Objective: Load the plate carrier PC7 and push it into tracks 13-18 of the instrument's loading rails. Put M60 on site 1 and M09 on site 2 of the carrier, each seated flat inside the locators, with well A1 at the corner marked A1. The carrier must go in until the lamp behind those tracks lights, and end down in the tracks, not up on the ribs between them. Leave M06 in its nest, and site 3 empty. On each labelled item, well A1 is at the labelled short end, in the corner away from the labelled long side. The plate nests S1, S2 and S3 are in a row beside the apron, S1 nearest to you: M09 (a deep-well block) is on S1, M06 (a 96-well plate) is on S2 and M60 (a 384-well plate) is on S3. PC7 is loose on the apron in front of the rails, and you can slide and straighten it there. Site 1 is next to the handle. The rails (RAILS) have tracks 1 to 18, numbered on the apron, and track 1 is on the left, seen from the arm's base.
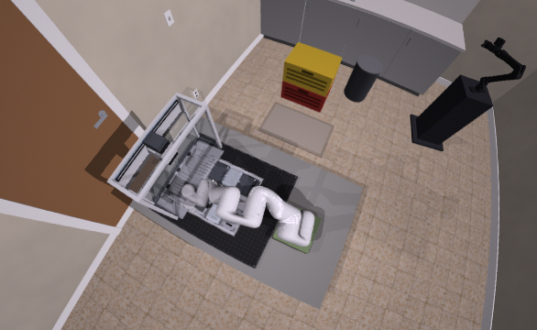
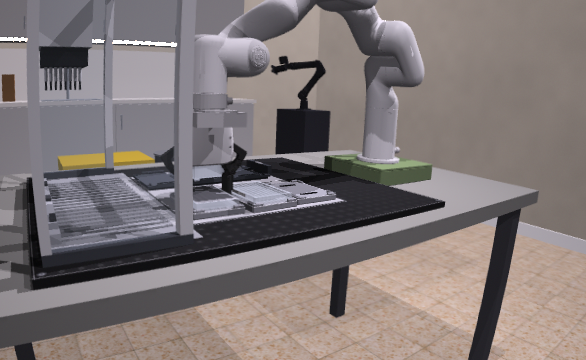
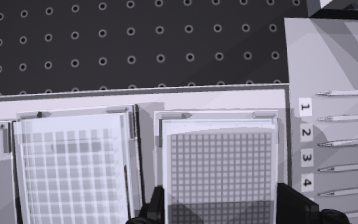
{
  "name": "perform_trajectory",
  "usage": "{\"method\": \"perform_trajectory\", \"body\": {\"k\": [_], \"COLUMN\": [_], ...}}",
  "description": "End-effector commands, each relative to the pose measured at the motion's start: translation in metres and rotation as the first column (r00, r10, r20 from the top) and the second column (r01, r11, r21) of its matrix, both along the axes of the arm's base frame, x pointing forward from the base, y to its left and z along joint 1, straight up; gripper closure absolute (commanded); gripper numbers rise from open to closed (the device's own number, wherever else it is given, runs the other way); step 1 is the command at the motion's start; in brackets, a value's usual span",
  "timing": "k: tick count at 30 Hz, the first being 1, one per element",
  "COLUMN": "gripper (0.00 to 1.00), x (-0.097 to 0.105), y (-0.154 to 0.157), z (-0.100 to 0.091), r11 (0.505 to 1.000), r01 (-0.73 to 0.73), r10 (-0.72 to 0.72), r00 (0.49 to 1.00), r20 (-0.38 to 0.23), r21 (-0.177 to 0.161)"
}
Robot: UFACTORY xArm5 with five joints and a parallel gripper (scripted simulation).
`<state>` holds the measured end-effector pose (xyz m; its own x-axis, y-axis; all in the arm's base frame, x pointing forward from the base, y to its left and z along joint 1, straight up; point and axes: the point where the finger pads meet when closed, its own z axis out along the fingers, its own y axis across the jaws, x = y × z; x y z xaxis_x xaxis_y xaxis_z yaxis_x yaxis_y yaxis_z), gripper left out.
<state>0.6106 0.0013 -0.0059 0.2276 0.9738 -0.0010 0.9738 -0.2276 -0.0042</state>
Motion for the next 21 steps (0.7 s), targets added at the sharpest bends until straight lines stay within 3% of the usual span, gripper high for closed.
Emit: {"method": "perform_trajectory", "body": {"k": [1,21], "gripper": [1.0,1.0], "x": [0.0017,0.0017], "y": [0.0,0.0], "z": [0.0022,0.0115], "r11": [1.0,1.0], "r01": [0.0,0.0], "r10": [0.0,0.0], "r00": [1.0,1.0], "r20": [0.005,0.005], "r21": [0.004,0.004]}}
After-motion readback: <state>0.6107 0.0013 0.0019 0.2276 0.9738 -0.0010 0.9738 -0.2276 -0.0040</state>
